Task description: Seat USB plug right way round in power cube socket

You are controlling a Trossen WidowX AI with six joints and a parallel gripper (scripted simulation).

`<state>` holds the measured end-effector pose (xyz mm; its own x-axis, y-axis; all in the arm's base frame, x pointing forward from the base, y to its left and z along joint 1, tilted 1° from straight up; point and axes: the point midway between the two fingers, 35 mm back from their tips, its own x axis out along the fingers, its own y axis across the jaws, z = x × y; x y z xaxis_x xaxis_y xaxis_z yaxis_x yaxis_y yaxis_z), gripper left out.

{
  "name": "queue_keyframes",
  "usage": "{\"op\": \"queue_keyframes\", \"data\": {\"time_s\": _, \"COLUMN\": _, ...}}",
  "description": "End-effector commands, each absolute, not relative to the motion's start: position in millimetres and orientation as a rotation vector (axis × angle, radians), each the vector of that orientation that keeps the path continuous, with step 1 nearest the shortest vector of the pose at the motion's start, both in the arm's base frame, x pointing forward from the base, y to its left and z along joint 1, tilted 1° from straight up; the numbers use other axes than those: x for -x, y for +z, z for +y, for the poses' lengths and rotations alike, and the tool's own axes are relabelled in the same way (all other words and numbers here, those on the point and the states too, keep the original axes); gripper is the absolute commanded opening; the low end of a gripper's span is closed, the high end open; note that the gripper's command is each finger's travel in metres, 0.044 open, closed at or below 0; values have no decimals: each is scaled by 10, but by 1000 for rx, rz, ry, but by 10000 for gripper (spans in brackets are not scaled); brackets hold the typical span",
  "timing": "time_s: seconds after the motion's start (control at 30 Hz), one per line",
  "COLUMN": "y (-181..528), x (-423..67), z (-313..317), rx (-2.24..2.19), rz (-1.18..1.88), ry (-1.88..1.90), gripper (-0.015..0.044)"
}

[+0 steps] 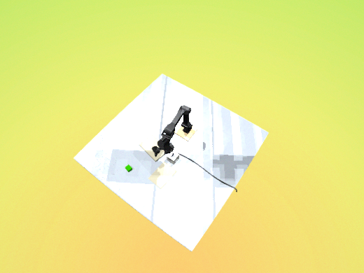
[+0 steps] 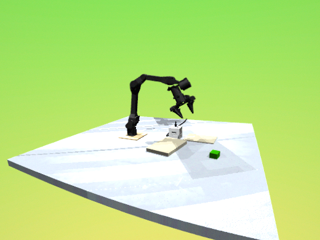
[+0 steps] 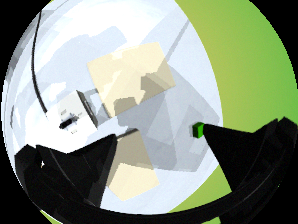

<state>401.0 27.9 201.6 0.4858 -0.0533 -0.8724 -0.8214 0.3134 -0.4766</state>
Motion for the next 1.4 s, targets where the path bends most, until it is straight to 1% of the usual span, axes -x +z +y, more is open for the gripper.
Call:
{"op": "queue_keyframes", "data": {"time_s": 0.0, "y": 1732, "x": -3365, "z": 700, "rx": 1140, "rz": 1158, "ry": 1012, "gripper": 440}}
{"op": "queue_keyframes", "data": {"time_s": 0.07, "y": 1715, "x": -3181, "z": 774, "rx": 1131, "rz": 1211, "ry": 1107, "gripper": 440}}
{"op": "queue_keyframes", "data": {"time_s": 0.13, "y": 1713, "x": -3139, "z": 790, "rx": 1129, "rz": 1223, "ry": 1128, "gripper": 440}}
{"op": "queue_keyframes", "data": {"time_s": 0.73, "y": 1710, "x": -3170, "z": 794, "rx": 1129, "rz": 1223, "ry": 1128, "gripper": 440}}
{"op": "queue_keyframes", "data": {"time_s": 1.37, "y": 1527, "x": -3173, "z": 802, "rx": 1129, "rz": 1223, "ry": 1128, "gripper": 440}}
